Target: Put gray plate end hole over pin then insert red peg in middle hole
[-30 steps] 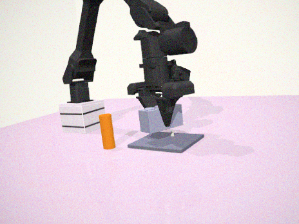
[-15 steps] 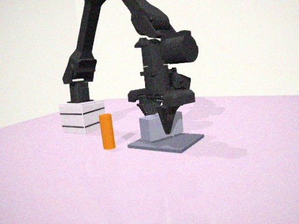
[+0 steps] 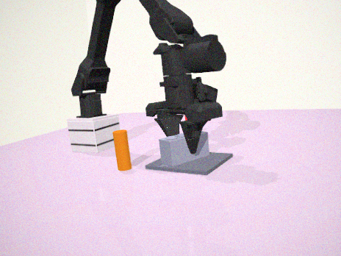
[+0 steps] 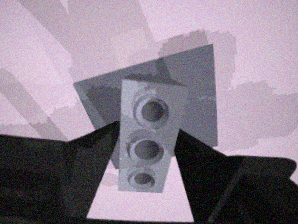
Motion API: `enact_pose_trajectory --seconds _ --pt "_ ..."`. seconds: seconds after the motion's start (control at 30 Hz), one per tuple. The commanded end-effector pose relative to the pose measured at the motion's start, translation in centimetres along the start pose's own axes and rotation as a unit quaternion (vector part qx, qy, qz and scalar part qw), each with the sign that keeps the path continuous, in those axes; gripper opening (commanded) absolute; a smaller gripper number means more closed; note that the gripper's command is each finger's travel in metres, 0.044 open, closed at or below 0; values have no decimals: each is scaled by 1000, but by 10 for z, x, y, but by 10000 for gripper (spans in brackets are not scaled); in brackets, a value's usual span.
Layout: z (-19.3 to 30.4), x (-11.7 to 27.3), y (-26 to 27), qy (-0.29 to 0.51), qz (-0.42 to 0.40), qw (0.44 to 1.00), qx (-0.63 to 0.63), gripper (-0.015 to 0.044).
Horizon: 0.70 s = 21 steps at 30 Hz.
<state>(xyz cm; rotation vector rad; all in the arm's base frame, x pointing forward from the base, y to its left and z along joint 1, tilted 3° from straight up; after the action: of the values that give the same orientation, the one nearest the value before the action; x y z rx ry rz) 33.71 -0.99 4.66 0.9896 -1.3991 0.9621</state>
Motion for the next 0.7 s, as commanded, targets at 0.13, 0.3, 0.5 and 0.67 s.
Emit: enact_pose_trajectory --seconds 0.13,0.3,0.5,0.67 --pt "0 1 0 0 1 1000 0 440" --pt "-1 11 -2 0 1 1000 0 440" --pt "0 107 -3 -2 -2 1000 -1 440" --pt "0 118 -5 -2 -2 1000 -1 440"
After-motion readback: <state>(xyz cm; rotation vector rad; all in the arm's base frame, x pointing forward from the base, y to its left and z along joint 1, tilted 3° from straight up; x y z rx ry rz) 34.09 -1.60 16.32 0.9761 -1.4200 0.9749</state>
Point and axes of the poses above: the point midway between the two fingers, 35 mm back from their tips, its own x axis back along the fingers, its own y axis across the jaws, z = x × y, the point moved 7 cm from there along x, back along the fingers, and after that the axes turned 5 degrees about -x, right-handed, at the moved point
